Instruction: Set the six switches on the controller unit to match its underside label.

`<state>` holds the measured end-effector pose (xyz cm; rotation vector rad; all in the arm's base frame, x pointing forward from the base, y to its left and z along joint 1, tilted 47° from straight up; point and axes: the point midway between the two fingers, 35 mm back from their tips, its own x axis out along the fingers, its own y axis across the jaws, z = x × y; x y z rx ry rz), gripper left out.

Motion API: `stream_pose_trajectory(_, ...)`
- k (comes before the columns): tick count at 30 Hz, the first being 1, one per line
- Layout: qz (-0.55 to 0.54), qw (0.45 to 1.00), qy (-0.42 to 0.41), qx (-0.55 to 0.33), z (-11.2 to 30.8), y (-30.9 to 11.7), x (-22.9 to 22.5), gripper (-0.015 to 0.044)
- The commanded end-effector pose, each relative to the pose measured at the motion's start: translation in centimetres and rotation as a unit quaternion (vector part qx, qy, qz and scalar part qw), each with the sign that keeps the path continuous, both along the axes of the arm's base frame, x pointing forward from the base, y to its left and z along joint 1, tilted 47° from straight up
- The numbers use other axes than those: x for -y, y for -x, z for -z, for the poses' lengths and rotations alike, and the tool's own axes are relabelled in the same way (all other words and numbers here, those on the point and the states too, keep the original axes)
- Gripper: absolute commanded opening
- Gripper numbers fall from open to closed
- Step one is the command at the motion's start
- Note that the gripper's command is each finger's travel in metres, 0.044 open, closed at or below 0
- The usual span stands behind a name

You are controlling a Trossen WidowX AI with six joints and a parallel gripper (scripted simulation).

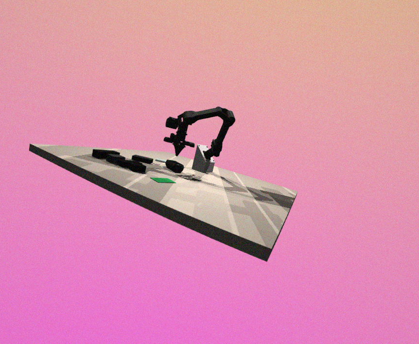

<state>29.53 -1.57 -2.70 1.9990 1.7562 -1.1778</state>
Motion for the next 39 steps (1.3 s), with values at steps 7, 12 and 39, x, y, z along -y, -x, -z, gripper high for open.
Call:
stream_pose_trajectory(7, 0.026, 0.999, 0.024, 0.028, 0.2, 2.0, -1.4, 0.0000)
stream_pose_trajectory(12, 0.049, 0.997, 0.036, 0.050, 0.4, 3.7, -2.6, 0.0000)
stream_pose_trajectory(39, 0.065, 0.995, 0.043, 0.065, 3.0, 5.0, -6.0, 0.0000)
